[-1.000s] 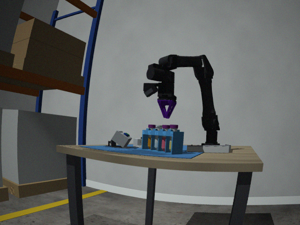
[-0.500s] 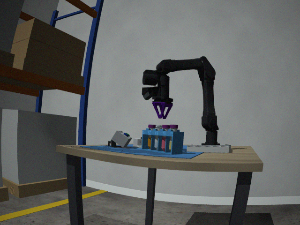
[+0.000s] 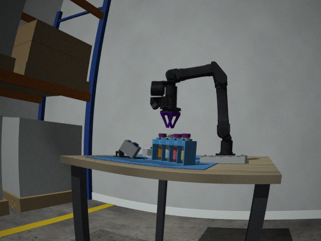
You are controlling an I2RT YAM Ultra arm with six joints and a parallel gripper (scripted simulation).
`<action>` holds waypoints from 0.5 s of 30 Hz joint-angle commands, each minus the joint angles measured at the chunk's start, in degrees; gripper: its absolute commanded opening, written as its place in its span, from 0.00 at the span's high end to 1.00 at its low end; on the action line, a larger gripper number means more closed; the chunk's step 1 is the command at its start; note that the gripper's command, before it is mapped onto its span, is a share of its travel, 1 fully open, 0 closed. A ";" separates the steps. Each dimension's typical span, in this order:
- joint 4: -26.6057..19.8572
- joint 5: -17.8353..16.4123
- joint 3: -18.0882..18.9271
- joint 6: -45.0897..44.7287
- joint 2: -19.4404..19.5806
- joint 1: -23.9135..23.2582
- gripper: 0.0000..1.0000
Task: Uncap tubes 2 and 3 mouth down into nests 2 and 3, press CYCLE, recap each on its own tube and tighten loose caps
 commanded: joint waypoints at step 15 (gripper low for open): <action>-1.99 -0.48 14.76 -23.50 10.28 -20.03 0.53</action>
